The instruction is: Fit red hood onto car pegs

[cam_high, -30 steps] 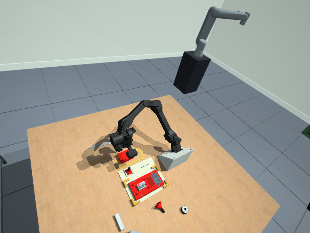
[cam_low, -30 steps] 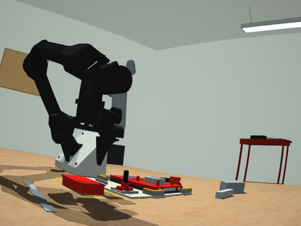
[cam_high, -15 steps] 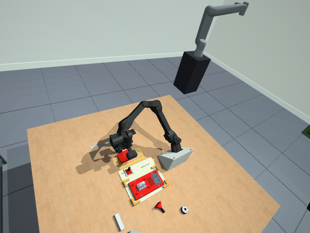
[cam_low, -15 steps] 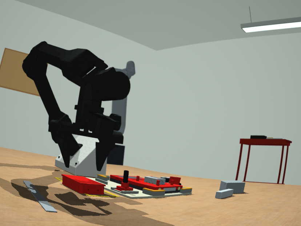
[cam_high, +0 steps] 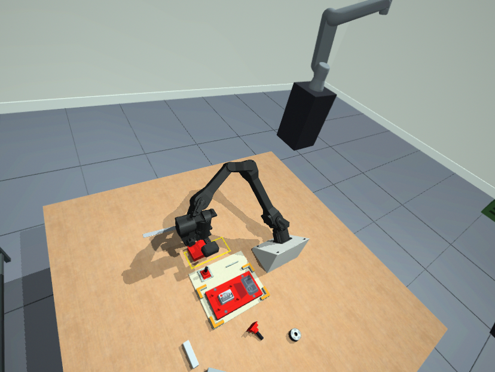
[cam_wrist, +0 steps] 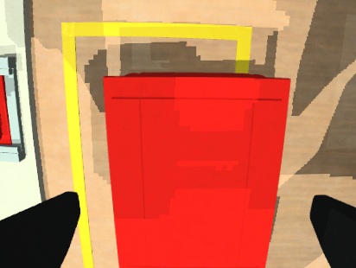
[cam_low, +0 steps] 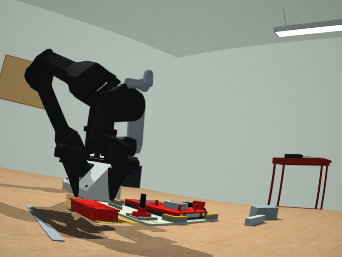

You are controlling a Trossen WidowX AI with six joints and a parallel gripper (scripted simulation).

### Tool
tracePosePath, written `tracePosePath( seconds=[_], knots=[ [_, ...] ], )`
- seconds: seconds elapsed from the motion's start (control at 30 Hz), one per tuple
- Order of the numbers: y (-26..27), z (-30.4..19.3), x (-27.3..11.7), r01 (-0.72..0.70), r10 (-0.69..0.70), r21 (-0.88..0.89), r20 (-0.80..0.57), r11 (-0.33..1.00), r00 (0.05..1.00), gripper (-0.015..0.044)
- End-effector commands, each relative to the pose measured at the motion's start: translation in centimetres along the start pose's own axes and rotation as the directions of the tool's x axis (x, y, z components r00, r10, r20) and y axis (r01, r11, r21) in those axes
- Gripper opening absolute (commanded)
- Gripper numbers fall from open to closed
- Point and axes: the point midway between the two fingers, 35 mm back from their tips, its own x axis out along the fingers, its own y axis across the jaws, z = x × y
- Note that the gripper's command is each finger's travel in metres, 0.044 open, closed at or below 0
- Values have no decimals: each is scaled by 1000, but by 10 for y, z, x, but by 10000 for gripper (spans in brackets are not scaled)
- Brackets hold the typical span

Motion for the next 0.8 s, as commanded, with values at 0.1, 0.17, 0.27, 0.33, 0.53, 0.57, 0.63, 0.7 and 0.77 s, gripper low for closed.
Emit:
tracePosePath(
  seconds=[0.1, 0.17, 0.27, 0.33, 0.53, 0.57, 0.63, 0.7, 0.77],
  knots=[
    [0, -2, 7, 5, -5, -6, -3, 1000, 1000, 440],
    [0, -2, 9, 5, -5, -6, -3, 1000, 1000, 440],
    [0, -2, 10, 5, -5, -6, -3, 1000, 1000, 440],
    [0, -2, 10, 5, -5, -6, -3, 1000, 1000, 440],
    [0, -2, 13, 5, -5, -6, -3, 1000, 1000, 440],
    [0, -2, 13, 5, -5, -6, -3, 1000, 1000, 440],
    [0, -2, 14, 5, -5, -6, -3, 1000, 1000, 440],
    [0, -2, 15, 5, -5, -6, -3, 1000, 1000, 440],
    [0, -2, 16, 5, -5, -6, -3, 1000, 1000, 440]
  ],
)
